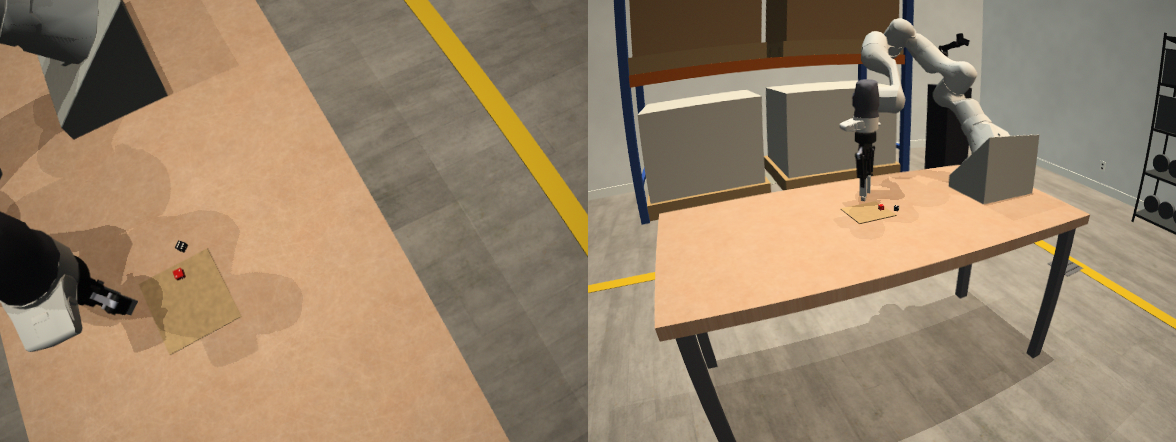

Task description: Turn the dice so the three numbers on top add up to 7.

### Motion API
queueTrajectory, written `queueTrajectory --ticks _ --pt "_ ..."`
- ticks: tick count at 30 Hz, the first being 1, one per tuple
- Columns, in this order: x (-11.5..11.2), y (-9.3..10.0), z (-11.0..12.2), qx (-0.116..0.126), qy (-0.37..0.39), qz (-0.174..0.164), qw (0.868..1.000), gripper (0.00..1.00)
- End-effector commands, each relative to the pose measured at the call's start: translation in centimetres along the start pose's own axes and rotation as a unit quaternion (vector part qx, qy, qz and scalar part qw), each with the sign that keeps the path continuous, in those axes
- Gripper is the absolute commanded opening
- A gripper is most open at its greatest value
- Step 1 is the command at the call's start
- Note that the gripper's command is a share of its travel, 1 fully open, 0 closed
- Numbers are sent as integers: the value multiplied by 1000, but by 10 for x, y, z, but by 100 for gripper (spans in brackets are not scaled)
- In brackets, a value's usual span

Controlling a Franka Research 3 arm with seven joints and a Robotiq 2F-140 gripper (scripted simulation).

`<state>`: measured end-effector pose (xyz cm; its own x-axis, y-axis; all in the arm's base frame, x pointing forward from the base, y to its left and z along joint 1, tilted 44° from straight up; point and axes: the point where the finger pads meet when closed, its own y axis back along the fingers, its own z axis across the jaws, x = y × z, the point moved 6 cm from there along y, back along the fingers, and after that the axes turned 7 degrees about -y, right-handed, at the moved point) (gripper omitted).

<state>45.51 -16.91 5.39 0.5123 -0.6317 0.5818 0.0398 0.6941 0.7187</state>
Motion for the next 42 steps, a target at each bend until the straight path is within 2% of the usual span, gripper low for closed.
queueTrajectory --ticks 1,25,42 --pt "0 -1 -1 1 -2 0 1000 19" --pt "0 -2 -1 1 -2 0 1000 19" --pt "0 -17 -1 1 -2 0 1000 19"
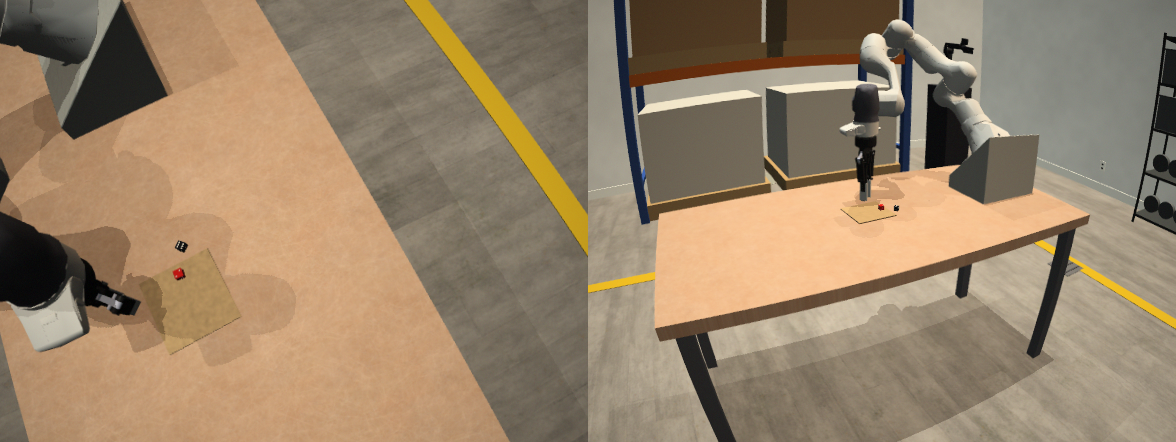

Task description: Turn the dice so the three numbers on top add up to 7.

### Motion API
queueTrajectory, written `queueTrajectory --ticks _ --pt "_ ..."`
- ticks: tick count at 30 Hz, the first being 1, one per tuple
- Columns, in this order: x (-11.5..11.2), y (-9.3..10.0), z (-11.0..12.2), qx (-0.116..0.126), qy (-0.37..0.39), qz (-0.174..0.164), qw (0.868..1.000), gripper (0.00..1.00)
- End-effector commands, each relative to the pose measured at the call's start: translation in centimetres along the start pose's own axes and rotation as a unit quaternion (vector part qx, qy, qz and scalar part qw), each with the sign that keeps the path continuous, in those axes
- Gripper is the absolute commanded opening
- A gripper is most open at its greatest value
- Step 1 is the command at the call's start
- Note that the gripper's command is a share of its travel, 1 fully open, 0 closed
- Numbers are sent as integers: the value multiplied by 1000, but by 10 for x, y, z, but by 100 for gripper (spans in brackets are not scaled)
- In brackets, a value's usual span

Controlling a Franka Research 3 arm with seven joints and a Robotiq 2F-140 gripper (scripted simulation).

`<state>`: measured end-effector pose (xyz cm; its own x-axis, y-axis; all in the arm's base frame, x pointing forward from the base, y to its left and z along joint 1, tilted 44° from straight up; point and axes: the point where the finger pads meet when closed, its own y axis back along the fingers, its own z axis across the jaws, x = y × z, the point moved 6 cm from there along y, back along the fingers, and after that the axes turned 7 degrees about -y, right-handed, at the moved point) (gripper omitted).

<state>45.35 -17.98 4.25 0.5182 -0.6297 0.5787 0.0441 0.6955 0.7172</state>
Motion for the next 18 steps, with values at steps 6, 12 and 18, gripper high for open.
queueTrajectory --ticks 6,12,18 --pt "1 -5 -2 3 -6 1 1000 19" --pt "1 -5 -2 3 -6 1 1000 19" --pt "1 -5 -2 3 -6 1 1000 19"
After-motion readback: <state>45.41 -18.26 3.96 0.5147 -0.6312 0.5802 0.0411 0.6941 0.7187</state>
